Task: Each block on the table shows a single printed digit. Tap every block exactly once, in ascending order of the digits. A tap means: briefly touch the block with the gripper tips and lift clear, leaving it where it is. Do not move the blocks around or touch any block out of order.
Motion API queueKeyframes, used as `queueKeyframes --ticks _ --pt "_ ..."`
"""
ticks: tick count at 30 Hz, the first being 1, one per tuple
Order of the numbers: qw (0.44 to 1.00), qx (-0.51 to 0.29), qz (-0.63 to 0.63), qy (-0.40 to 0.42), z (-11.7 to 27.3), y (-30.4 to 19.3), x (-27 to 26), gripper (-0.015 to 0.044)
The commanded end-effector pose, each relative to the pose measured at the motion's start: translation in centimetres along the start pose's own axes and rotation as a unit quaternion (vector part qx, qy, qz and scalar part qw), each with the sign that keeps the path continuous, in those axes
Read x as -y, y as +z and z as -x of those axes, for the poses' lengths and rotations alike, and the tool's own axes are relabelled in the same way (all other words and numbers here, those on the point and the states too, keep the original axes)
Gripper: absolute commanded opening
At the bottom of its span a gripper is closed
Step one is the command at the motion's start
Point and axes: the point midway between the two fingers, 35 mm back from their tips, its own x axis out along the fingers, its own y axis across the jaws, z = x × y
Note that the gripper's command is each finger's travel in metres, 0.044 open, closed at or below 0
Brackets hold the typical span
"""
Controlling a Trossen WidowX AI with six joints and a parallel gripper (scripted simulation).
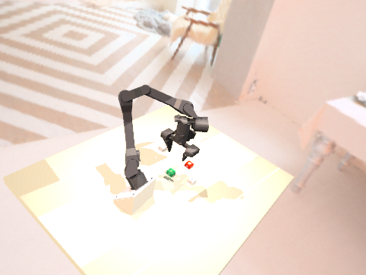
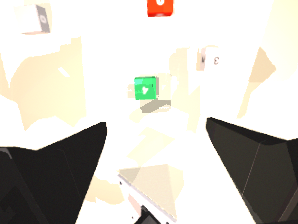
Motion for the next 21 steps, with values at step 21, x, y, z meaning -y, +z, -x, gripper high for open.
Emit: queueKeyframes --ticks 21 --pt "1.000 0.008 -0.004 -0.010 0.7 5.5 -6.2 0.0400"
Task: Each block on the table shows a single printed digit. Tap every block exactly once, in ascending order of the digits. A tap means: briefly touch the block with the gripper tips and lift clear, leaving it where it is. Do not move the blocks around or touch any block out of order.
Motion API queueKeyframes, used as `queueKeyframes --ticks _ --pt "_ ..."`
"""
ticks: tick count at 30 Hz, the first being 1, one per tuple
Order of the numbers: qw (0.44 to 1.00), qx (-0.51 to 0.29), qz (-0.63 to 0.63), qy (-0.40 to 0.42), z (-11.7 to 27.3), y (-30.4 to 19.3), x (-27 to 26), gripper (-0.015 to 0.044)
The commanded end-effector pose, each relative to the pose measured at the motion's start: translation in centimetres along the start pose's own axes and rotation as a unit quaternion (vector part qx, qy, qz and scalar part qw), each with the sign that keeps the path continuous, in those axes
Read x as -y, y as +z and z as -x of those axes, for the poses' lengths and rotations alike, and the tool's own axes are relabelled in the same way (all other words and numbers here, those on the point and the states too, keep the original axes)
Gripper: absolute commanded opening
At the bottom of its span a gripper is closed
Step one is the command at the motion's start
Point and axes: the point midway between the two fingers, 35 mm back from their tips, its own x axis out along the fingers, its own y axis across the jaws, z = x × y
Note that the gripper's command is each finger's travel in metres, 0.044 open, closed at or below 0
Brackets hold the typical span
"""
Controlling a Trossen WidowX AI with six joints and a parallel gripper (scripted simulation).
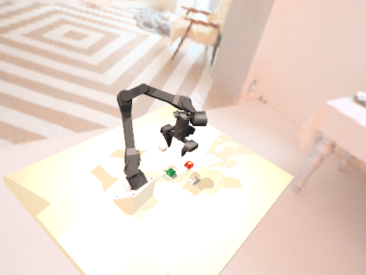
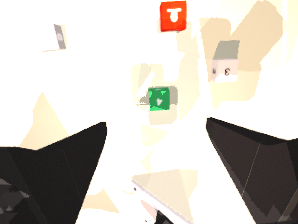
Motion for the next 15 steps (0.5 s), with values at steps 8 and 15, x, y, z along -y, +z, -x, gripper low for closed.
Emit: queueKeyframes --ticks 8,15 --pt "1.000 0.005 0.014 0.010 0.1 7.3 -14.3 0.0400" --pt "1.000 0.005 0.014 0.010 0.1 7.3 -14.3 0.0400"
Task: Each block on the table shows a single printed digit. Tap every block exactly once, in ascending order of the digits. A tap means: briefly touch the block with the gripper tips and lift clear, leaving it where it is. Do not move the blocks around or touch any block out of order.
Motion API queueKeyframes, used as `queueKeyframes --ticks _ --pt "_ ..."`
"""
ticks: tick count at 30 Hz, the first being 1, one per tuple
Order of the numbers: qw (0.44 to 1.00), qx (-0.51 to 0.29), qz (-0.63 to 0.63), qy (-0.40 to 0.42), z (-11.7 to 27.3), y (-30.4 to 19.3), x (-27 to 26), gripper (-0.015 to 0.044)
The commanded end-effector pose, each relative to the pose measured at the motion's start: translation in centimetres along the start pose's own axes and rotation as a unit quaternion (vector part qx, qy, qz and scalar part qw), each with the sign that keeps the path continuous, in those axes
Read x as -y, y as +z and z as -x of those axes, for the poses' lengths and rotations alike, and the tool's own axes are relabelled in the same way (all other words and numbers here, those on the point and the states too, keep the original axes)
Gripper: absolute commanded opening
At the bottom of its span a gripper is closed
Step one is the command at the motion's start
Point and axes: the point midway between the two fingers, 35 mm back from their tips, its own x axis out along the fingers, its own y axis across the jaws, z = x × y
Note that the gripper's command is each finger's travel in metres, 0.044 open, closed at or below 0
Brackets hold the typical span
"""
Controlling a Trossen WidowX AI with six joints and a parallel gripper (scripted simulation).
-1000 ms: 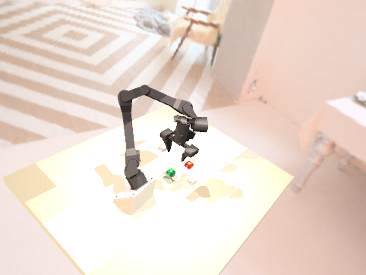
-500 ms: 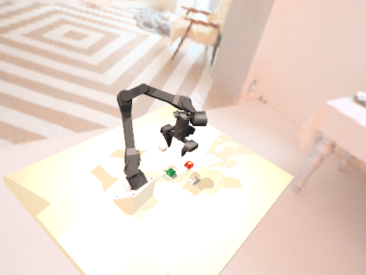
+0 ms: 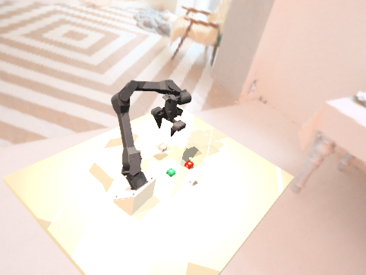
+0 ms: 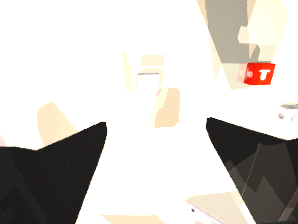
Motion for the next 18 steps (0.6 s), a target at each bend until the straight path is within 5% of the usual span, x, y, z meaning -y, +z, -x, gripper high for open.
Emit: queueKeyframes --ticks 1,18 --pt "1.000 0.003 -0.005 0.004 0.2 0.2 -0.5 0.0400" --pt "1.000 0.004 -0.005 0.000 0.3 1.1 2.2 0.0400"
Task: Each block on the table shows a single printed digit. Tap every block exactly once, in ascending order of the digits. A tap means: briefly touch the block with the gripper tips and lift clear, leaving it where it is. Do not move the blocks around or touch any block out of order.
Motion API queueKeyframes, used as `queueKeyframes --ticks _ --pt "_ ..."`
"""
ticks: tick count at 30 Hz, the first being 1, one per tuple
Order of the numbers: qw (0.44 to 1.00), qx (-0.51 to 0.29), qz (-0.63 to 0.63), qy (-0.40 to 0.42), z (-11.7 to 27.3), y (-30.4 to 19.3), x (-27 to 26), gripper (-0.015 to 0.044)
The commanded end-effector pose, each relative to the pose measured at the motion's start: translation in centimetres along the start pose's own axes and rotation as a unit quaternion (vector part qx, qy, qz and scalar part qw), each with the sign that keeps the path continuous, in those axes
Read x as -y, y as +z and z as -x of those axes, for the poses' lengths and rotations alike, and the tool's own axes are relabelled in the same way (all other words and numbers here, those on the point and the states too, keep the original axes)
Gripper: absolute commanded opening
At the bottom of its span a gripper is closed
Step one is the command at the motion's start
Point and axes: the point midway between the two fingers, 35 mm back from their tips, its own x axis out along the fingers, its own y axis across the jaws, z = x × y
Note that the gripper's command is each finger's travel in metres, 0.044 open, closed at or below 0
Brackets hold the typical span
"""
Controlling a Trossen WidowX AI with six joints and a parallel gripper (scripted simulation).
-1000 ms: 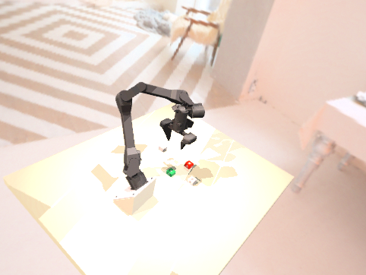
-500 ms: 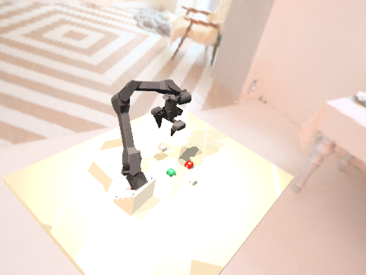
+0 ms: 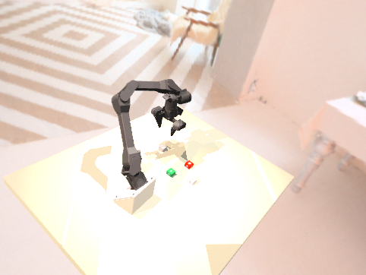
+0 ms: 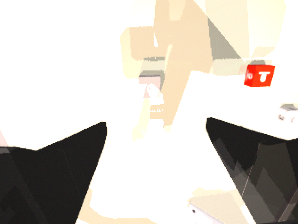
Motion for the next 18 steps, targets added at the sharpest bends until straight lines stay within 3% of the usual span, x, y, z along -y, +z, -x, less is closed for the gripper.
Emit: queueKeyframes --ticks 1,9,18 --pt "1.000 0.003 -0.004 -0.003 0.2 1.4 4.2 0.0400" --pt "1.000 0.002 -0.003 -0.003 0.1 2.5 16.4 0.0400" --pt "1.000 0.002 -0.002 -0.002 0.1 2.4 16.9 0.0400"
